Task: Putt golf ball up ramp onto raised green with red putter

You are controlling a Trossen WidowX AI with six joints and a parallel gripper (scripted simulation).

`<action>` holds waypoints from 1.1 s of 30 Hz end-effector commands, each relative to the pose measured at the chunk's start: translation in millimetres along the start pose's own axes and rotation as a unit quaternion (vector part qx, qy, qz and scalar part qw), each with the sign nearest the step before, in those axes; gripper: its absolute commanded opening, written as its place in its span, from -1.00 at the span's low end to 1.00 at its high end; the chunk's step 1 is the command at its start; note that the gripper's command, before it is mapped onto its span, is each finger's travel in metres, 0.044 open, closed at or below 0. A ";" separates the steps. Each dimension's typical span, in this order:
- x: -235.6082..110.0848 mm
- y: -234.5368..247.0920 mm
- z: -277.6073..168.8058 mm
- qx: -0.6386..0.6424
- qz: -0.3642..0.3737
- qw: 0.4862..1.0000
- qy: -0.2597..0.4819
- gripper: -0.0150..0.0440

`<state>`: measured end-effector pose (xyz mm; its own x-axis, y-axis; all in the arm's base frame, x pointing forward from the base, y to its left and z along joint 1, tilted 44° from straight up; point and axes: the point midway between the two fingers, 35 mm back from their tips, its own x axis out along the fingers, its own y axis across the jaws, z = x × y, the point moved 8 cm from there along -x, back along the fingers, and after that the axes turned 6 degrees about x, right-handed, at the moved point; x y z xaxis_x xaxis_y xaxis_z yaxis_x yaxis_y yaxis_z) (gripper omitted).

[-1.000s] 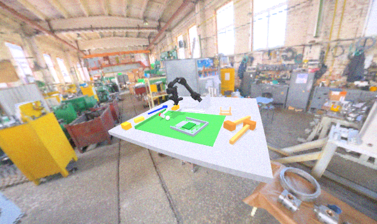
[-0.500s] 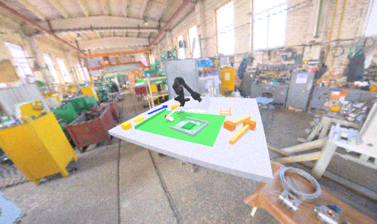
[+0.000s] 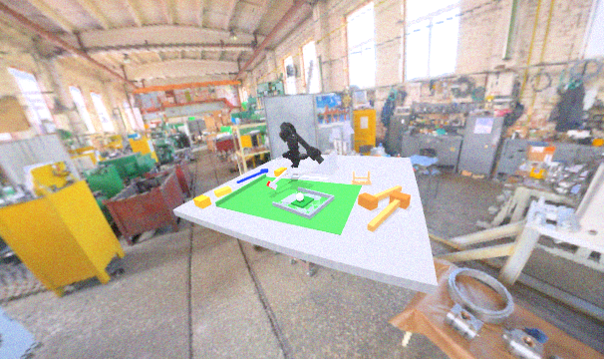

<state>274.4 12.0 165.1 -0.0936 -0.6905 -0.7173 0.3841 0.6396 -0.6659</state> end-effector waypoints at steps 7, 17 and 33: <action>-36.8 1.7 -0.1 0.001 0.002 1.000 -0.002 -0.49; -29.1 -0.1 -0.3 0.001 0.002 1.000 -0.004 -0.49; -29.1 -0.1 -0.3 0.001 0.002 1.000 -0.004 -0.49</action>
<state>276.8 32.2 186.0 -0.0869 -0.6900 -0.7185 0.3868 0.6413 -0.6626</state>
